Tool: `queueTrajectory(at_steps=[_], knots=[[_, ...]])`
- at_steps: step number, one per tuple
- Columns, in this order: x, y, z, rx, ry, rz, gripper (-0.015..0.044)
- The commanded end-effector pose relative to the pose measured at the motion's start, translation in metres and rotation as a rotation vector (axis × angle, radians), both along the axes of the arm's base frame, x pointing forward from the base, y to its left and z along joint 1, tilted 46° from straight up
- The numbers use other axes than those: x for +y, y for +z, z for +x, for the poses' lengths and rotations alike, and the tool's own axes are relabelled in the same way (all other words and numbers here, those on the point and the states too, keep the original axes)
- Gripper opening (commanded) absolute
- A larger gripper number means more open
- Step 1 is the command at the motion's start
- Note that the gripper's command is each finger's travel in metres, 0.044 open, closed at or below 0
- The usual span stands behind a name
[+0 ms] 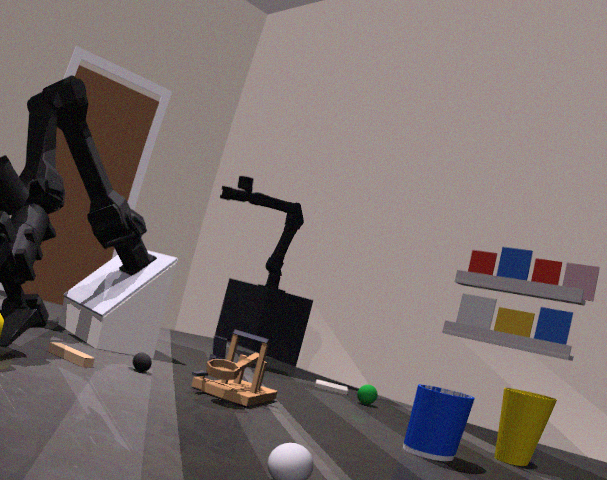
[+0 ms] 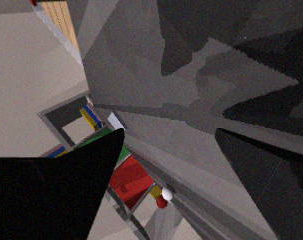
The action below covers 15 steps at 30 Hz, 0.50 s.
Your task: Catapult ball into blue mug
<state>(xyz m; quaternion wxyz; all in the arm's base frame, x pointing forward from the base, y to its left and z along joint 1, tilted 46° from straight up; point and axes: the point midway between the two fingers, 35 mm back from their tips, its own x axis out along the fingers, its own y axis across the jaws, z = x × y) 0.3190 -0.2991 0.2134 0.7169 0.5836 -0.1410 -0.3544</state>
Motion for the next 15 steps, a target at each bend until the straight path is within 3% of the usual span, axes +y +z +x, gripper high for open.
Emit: queueTrajectory(at_steps=[1, 15], knots=[[0.008, -0.012, 0.013, 0.097, 0.041, -0.026, 0.0440], [0.044, -0.054, 0.047, 0.395, 0.198, -0.121, 0.0440]])
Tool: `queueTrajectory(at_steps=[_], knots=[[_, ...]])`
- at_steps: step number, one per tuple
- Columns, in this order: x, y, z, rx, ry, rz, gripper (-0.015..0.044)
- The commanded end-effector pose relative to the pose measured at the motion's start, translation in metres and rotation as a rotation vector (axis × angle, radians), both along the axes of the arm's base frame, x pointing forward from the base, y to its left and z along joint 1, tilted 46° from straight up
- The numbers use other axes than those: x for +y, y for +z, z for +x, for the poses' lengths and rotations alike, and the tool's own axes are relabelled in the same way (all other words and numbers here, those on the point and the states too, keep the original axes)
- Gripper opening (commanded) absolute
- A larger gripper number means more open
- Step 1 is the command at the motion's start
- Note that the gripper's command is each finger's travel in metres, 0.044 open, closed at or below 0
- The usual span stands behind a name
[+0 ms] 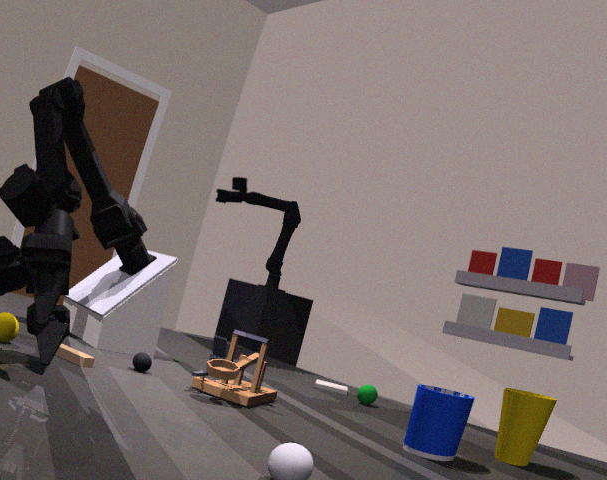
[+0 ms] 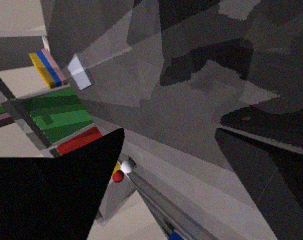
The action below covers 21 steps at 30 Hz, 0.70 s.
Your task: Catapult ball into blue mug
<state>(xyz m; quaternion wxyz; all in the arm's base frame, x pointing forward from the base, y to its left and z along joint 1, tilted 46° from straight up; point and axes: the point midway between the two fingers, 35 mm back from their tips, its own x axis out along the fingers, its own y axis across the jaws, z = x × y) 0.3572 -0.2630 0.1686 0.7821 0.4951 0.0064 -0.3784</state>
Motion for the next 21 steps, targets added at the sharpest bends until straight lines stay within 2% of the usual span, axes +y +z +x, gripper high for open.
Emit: queueTrajectory(at_steps=[1, 21], knots=[[0.010, -0.012, 0.010, 0.092, 0.051, -0.036, 0.0440], [0.067, -0.064, 0.039, 0.484, 0.325, -0.208, 0.0440]])
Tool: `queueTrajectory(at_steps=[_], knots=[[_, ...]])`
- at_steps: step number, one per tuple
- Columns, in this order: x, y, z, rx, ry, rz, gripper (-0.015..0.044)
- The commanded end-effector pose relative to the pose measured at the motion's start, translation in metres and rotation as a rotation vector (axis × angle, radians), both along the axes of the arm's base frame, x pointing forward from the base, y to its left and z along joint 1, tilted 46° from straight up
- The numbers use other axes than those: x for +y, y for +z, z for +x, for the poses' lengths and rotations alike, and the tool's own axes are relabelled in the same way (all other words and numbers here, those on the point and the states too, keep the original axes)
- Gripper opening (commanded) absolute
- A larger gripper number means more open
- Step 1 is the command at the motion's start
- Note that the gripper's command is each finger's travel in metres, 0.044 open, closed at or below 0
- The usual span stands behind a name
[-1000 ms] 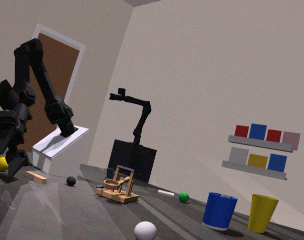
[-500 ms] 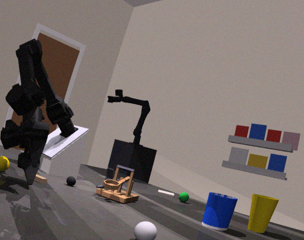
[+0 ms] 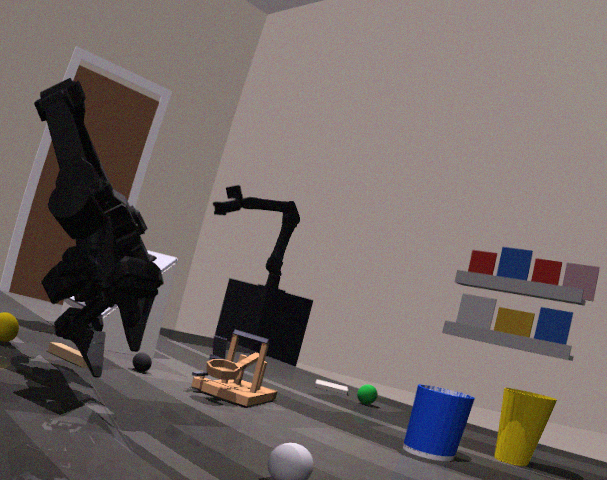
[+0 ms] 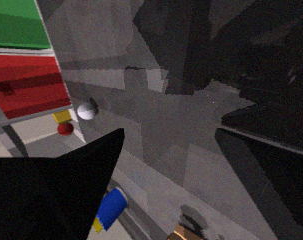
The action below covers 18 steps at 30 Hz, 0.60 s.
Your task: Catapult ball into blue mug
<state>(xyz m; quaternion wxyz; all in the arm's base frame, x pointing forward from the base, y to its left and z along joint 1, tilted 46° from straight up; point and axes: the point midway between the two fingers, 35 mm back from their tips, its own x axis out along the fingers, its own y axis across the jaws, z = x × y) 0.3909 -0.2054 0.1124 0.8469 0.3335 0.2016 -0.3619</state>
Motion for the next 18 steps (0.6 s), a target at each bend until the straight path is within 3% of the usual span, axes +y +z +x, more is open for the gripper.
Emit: queueTrajectory(at_steps=[1, 18], knots=[[0.013, -0.011, 0.006, 0.088, 0.070, -0.044, 0.0440], [0.070, -0.052, 0.016, 0.416, 0.376, -0.209, 0.0440]])
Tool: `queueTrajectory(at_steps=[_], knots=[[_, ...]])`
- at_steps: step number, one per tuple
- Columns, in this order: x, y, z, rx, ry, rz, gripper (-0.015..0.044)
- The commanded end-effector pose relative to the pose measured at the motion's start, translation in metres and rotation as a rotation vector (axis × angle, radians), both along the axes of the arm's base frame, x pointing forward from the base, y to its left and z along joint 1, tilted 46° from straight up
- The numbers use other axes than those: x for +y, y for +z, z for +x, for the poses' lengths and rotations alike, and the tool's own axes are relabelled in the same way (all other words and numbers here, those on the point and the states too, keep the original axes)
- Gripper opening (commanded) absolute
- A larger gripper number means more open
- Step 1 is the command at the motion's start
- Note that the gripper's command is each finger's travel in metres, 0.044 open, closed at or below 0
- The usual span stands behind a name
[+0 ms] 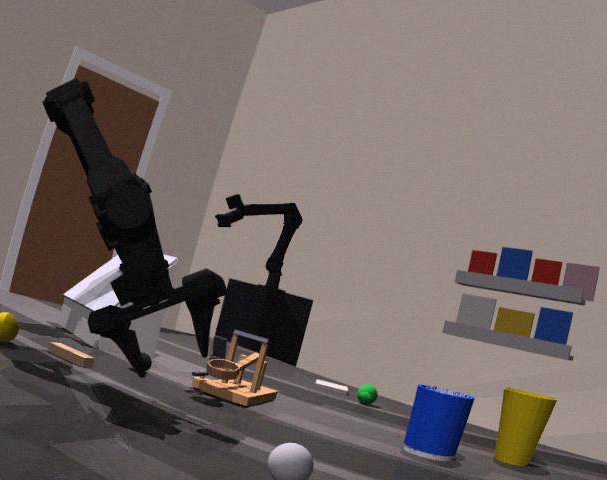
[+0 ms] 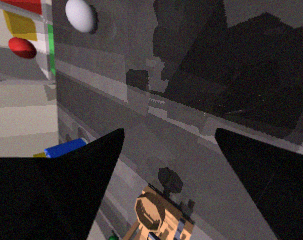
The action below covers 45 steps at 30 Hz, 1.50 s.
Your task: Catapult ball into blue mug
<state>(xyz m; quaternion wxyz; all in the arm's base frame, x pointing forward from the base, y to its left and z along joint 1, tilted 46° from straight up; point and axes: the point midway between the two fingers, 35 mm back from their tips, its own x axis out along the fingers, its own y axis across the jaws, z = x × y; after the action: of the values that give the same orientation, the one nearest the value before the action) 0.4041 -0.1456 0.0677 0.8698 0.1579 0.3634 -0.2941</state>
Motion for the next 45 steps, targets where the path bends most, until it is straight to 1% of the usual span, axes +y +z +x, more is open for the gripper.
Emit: queueTrajectory(at_steps=[1, 7, 23, 45], knots=[[0.013, -0.009, 0.003, 0.084, 0.083, -0.049, 0.0440], [0.031, 0.002, 0.006, 0.101, 0.174, -0.121, 0.0440], [0.078, -0.036, 0.001, 0.392, 0.484, -0.275, 0.0440], [0.144, -0.086, -0.028, 0.805, 0.991, -0.489, 0.0440]])
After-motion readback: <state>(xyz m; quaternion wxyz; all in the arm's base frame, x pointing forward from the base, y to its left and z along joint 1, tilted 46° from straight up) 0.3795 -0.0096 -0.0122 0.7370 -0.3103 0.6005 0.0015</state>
